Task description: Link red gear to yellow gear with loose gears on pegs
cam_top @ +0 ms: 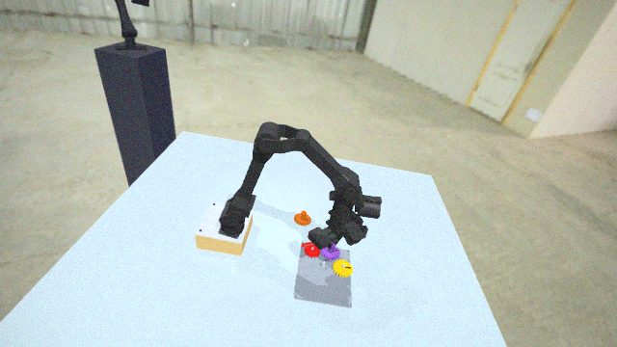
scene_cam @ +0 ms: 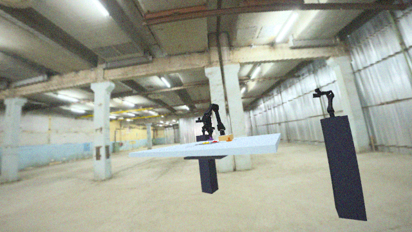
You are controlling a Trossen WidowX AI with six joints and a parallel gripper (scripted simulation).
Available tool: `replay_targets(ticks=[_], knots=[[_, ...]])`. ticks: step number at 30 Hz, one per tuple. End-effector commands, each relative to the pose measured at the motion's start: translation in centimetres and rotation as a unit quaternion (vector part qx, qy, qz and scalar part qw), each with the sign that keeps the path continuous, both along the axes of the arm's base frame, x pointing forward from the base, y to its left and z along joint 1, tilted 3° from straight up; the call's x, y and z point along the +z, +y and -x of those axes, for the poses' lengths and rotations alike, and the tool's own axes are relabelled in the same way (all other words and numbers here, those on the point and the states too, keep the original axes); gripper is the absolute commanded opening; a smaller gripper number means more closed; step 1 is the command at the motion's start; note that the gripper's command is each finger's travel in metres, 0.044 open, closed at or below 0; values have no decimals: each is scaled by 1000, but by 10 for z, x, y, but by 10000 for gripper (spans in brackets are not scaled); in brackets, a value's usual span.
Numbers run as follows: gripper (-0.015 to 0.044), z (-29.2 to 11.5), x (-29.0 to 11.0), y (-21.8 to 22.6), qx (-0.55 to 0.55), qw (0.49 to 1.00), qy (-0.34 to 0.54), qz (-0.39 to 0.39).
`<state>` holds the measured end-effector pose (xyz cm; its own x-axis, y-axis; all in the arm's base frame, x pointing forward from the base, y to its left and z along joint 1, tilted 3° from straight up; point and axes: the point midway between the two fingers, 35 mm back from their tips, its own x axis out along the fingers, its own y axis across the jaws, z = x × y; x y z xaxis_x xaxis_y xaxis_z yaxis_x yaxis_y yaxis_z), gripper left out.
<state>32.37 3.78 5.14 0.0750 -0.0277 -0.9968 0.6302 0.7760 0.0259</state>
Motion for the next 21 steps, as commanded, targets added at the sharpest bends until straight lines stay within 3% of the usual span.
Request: replay_targets(ticks=[1,15,21], knots=[[0,1,-7,0,-19,1000,3,-3],[0,1,-20,0,-130,991,0,-10],[0,0,-21,0,-119,993,0,-10]])
